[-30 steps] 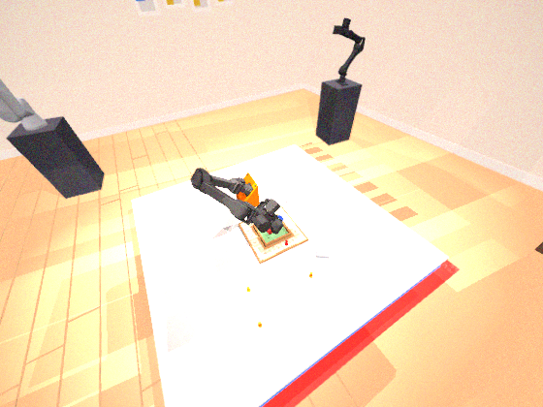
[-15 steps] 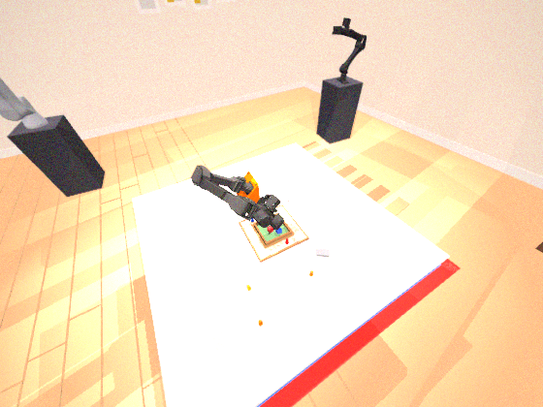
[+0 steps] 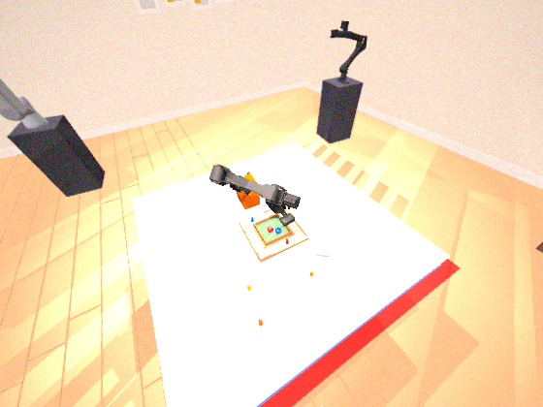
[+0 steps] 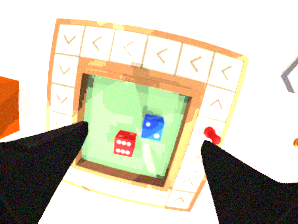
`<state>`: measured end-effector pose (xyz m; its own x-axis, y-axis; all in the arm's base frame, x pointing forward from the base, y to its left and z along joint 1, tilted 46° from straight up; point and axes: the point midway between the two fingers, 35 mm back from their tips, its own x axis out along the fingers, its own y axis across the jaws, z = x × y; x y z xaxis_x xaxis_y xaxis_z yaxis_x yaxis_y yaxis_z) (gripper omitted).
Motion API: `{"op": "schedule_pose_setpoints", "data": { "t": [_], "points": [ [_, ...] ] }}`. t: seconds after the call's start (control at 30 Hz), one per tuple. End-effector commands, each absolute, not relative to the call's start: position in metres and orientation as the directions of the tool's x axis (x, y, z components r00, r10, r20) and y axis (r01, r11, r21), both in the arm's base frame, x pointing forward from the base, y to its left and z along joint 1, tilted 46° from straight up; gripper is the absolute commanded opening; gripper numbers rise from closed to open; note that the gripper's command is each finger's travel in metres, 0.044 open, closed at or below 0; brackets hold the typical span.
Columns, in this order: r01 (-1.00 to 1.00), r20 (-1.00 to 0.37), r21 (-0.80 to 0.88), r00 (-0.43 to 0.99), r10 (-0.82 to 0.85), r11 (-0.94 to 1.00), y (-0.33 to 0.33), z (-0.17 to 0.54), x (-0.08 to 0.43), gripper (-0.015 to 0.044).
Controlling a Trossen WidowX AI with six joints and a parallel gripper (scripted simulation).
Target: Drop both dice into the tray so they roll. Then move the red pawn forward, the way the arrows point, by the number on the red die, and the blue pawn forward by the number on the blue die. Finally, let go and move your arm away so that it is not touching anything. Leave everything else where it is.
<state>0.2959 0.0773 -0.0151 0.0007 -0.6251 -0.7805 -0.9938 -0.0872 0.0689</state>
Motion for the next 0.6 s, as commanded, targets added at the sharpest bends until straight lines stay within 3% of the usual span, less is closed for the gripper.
{"op": "schedule_pose_setpoints", "data": {
  "t": [0.0,0.07,0.13,0.23,0.37,0.47,0.57],
  "points": [
    [-0.993,-0.699,0.024,0.068,-0.712,-0.119,0.079,-0.015,0.302,0.044],
    [-0.993,-0.753,0.065,0.018,-0.658,-0.102,0.079,-0.018,0.296,0.044],
    [-0.999,-0.75,0.012,0.023,-0.661,-0.049,0.078,-0.018,0.302,0.0387],
    [-0.961,-0.736,-0.213,0.04,-0.675,0.175,0.075,-0.02,0.327,0.0309],
    [-0.742,-0.714,-0.5,0.061,-0.698,0.447,0.066,-0.024,0.362,0.0204],
    [-0.541,-0.698,-0.627,0.071,-0.712,0.561,0.059,-0.026,0.382,0.02],
    [-0.525,-0.697,-0.634,0.072,-0.713,0.567,0.059,-0.027,0.383,0.02]
  ]
}}
